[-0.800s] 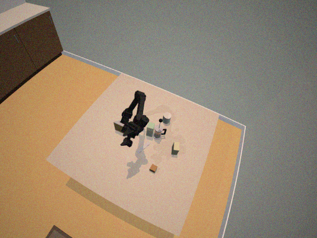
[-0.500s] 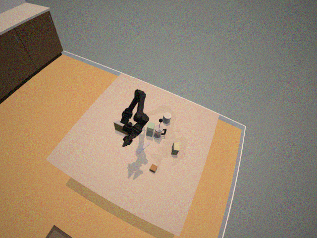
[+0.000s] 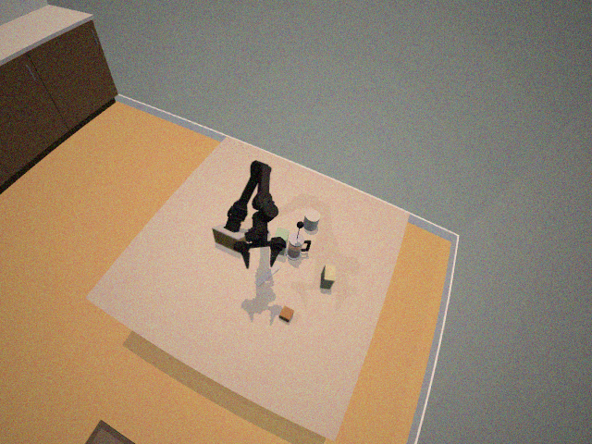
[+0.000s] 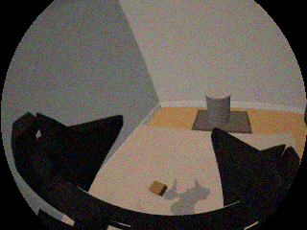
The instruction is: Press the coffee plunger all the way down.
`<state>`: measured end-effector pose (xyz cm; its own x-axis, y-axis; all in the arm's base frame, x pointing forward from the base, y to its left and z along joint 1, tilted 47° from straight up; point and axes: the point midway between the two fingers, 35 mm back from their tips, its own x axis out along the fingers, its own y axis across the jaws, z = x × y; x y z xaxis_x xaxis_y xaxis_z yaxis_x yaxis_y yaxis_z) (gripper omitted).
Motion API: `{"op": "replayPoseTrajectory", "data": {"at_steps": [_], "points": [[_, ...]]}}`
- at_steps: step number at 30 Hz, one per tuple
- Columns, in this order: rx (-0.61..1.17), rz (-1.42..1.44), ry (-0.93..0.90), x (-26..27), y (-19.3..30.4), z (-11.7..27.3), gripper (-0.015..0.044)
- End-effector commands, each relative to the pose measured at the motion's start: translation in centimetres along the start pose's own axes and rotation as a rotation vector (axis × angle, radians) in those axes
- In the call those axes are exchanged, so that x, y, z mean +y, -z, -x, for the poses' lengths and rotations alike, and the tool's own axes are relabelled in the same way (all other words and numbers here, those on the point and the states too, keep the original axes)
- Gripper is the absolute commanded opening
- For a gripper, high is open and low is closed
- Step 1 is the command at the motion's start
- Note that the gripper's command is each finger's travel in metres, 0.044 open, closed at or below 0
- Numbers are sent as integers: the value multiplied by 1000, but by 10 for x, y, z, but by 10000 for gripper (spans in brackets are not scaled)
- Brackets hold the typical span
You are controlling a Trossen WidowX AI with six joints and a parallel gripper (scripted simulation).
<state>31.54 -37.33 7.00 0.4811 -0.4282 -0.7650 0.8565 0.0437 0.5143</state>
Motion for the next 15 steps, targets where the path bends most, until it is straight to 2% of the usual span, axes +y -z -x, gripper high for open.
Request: {"op": "replayPoseTrajectory", "data": {"at_steps": [1, 9, 15], "points": [[355, 392, -246, 24, 56, 55, 440], [523, 604, -519, 42, 90, 110, 440], [584, 720, -779, 57, 109, 161, 440]]}}
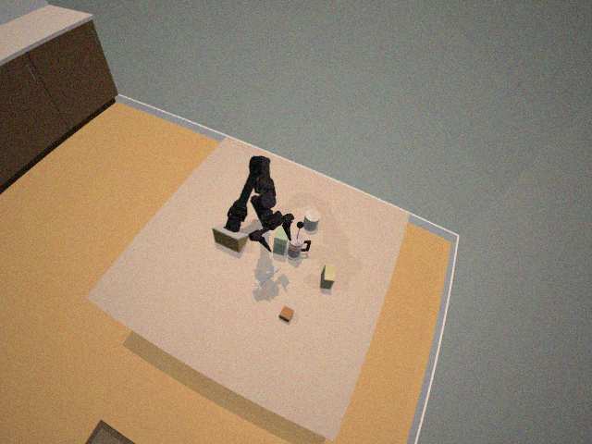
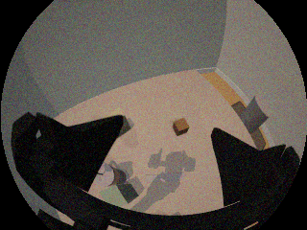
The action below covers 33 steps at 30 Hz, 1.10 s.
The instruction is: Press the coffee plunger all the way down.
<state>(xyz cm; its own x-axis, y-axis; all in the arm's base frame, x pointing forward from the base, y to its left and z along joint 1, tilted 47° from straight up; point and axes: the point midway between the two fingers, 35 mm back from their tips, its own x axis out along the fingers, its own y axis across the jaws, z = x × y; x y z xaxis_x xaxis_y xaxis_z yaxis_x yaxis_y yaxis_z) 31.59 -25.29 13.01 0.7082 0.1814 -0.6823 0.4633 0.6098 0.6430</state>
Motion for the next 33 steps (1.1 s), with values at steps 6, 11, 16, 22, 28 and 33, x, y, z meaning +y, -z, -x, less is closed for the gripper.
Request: {"op": "replayPoseTrajectory", "data": {"at_steps": [6, 11, 16, 22, 28, 33], "points": [[-12, 373, -526, 105, 41, 66, 440], [-39, 408, -586, 117, 47, 73, 440], [-38, 409, -585, 116, 68, 58, 440], [-41, 410, -591, 116, 94, 43, 440], [-39, 412, -590, 117, 94, 41, 440], [-36, 414, -588, 120, 94, 34, 440]]}}
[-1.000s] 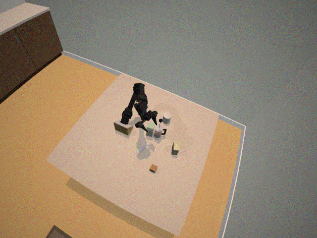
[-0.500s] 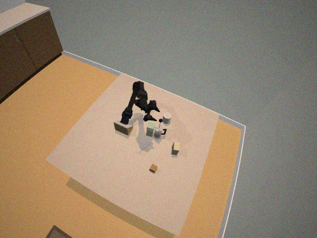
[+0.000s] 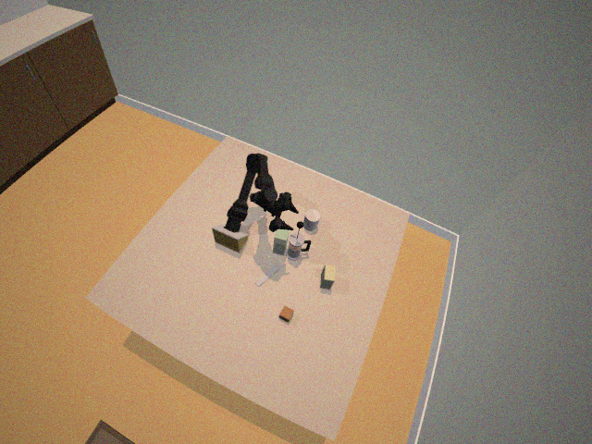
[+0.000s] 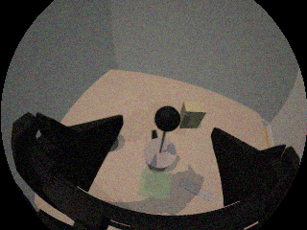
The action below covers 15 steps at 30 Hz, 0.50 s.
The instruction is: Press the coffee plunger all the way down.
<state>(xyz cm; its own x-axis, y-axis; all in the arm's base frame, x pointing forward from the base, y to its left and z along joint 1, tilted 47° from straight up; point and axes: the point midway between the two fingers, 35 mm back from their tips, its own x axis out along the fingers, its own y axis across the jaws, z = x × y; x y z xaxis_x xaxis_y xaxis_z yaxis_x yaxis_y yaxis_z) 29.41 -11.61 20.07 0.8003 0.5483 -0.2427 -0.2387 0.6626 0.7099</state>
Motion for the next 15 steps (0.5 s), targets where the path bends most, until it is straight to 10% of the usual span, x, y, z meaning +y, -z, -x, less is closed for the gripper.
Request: {"op": "replayPoseTrajectory", "data": {"at_steps": [1, 15], "points": [[5, -3, 3, -1, 2, -7, 440], [2, -2, 1, 0, 1, -29, 440]]}}
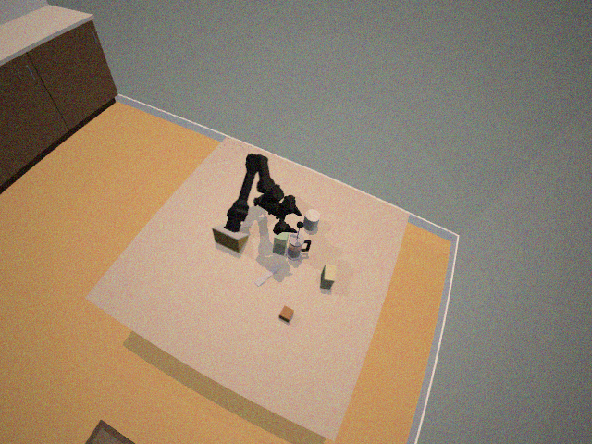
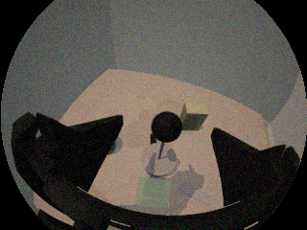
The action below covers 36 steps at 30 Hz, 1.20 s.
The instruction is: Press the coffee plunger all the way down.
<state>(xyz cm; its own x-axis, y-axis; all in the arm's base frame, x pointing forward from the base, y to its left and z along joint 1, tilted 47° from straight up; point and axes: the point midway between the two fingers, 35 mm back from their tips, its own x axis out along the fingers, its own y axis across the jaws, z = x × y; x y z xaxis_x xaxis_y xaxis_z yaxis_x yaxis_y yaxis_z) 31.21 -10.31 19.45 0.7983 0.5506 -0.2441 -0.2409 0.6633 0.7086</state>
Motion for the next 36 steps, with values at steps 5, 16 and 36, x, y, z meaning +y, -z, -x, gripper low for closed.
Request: {"op": "replayPoseTrajectory", "data": {"at_steps": [5, 16, 36], "points": [[-6, -5, -1, 2, 0, -12, 440], [-7, -5, -1, 2, 0, -12, 177], [-2, -4, 1, 0, 8, -19, 123]]}}
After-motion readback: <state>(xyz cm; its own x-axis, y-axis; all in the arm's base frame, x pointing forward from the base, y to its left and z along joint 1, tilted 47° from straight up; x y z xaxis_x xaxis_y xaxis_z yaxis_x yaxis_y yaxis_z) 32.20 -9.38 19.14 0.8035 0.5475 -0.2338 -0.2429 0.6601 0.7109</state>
